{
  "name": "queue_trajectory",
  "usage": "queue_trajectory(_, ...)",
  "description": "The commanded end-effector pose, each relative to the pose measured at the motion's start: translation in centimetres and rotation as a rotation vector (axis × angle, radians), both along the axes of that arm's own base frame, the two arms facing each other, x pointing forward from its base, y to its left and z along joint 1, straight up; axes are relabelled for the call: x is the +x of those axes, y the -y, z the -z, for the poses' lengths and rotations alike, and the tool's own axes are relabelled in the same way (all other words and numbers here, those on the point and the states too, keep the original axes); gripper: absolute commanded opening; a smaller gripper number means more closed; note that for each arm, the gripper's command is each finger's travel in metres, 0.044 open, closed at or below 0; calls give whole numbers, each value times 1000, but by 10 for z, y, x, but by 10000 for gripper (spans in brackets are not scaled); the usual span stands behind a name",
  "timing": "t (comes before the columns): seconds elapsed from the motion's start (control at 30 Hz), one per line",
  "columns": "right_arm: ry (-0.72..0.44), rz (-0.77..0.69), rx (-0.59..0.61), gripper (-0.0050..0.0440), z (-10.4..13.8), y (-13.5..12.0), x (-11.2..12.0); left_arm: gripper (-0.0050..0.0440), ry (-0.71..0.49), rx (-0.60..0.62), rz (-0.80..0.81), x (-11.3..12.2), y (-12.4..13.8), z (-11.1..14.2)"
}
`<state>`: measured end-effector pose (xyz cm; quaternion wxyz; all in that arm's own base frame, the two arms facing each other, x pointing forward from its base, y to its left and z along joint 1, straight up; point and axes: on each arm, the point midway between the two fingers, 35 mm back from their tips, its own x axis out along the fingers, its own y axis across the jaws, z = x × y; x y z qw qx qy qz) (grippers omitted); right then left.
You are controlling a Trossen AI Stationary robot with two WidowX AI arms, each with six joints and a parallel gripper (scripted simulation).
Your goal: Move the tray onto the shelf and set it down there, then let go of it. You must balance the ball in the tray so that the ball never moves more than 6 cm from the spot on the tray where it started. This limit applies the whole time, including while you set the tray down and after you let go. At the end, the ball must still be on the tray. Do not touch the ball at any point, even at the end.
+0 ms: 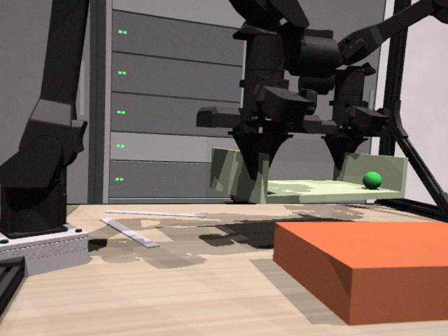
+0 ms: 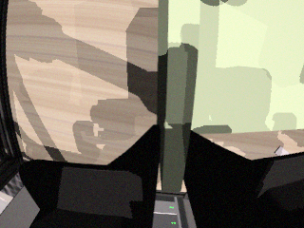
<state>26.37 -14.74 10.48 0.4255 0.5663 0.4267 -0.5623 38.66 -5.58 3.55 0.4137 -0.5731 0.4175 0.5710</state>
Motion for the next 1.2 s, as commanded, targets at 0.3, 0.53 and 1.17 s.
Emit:
queue_trajectory(0.3, 6, 0, 4, 20, 0, 5, -1, 20, -2, -6, 0, -2, -6, -1)
queue_trajectory(0.53, 10, 0, 16, 20, 1, 6, -2, 20, 1, -19, 0, -2, -7, -1)
queue_trajectory(1.17, 8, 0, 14, 20, 0, 12, -4, 20, 2, -16, 0, -4, -13, -1)
